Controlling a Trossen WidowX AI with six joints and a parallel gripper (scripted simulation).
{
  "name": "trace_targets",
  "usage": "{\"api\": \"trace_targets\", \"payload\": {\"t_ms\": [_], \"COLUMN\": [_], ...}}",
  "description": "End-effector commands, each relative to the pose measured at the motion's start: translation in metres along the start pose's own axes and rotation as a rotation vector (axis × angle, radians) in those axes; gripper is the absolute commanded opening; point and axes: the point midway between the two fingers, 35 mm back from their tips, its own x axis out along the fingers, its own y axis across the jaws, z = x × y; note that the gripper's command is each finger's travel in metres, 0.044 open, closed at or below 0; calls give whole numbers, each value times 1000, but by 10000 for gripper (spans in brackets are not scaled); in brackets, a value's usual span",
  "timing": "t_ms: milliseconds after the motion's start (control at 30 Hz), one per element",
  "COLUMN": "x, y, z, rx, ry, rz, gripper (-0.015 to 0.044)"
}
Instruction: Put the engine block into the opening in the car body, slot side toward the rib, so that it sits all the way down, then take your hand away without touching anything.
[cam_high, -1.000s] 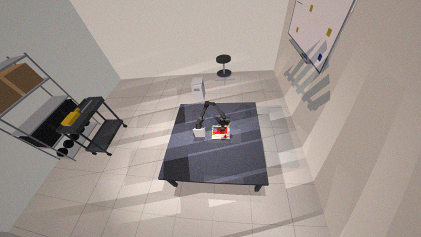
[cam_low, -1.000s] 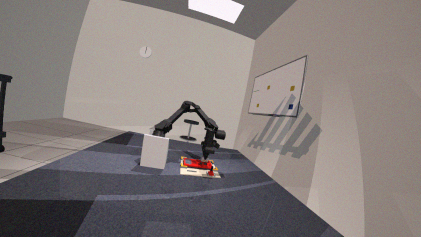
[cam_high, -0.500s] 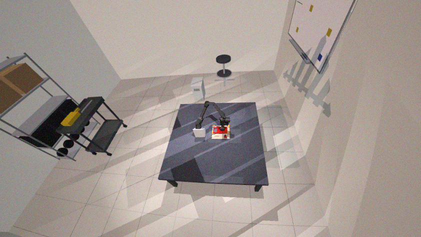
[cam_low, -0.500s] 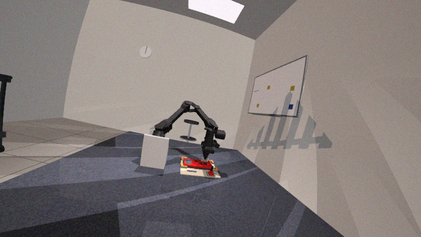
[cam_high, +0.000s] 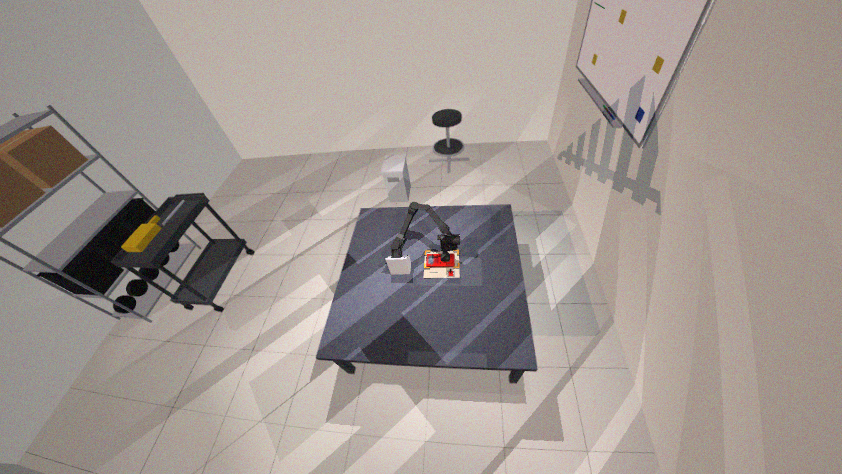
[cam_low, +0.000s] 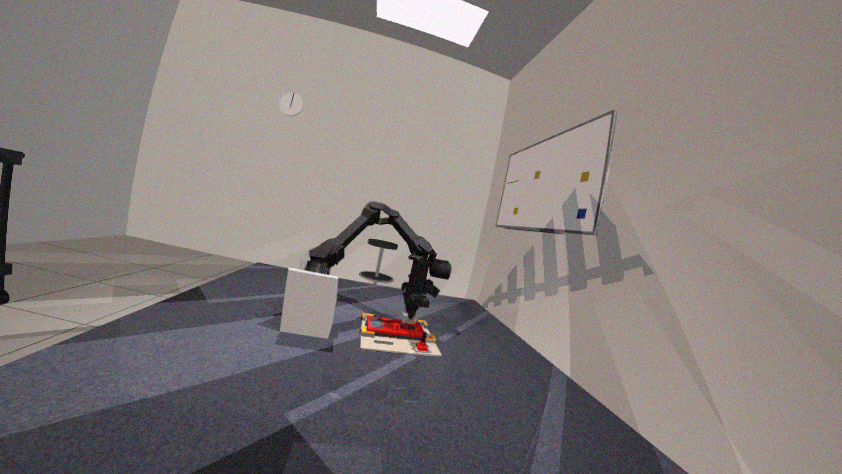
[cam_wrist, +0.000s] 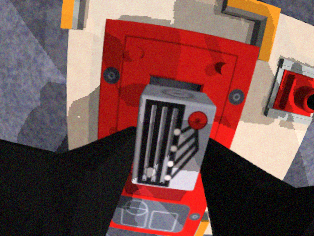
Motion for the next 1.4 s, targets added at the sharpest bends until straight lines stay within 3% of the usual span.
{"api": "trace_targets", "payload": {"t_ms": [0,1367], "x": [-1,5], "y": [0,0], "z": [1,1], "rx": [-5,31], "ry": [-3,-3], "rz": [3,3], "gripper": [159,159]}}
